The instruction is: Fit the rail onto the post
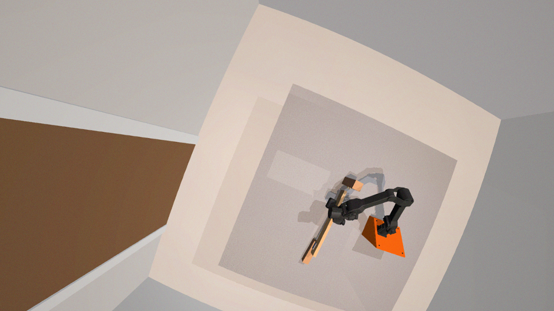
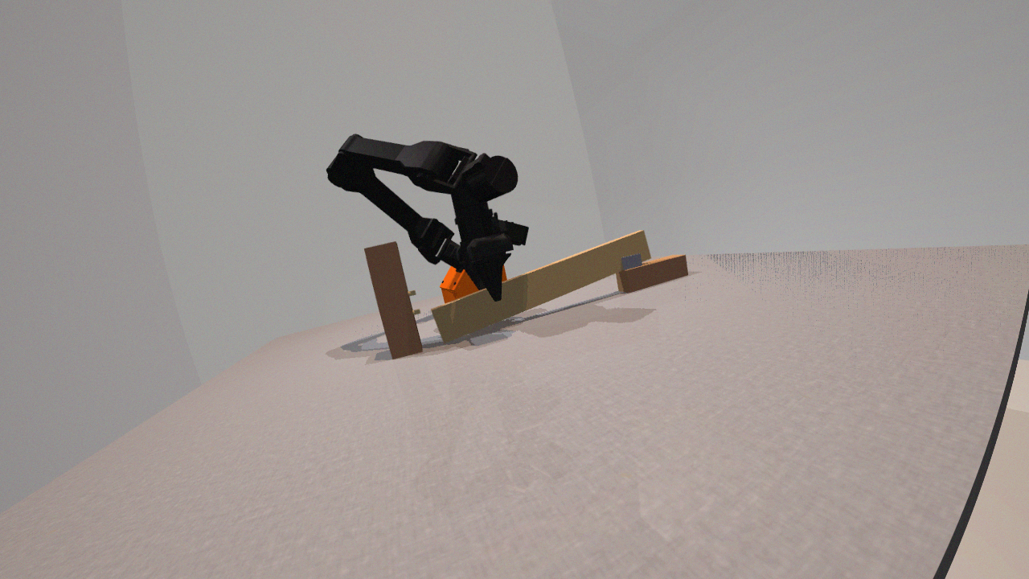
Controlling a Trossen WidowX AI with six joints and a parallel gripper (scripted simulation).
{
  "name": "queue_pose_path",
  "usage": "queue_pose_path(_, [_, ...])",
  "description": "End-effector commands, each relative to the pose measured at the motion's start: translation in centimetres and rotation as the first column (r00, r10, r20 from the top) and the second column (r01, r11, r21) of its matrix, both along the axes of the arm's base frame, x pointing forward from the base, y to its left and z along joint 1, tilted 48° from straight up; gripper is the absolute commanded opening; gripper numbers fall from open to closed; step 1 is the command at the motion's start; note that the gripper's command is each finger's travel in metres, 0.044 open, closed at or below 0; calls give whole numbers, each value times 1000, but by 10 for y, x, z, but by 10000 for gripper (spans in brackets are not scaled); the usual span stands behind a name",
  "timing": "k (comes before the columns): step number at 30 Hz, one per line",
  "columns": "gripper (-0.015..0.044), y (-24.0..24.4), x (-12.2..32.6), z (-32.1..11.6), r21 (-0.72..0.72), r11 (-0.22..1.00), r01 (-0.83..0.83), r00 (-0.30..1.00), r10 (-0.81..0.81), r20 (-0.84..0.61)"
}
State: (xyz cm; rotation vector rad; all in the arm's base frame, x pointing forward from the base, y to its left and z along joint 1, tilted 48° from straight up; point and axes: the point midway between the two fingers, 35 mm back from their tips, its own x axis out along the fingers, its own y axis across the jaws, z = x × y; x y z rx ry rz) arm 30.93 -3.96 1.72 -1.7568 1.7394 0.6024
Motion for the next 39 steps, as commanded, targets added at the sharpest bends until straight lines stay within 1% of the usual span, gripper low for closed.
queue_pose_path(1, [440, -6, -1, -4, -6, 1000, -1, 1000, 1, -8])
queue_pose_path(18, [440, -25, -2, -20, -11, 1000, 0, 1000, 0, -8])
queue_pose_path(32, [72, -25, -2, -20, -11, 1000, 0, 1000, 0, -8])
queue_pose_path(39, [26, -25, -2, -20, -11, 1000, 0, 1000, 0, -8])
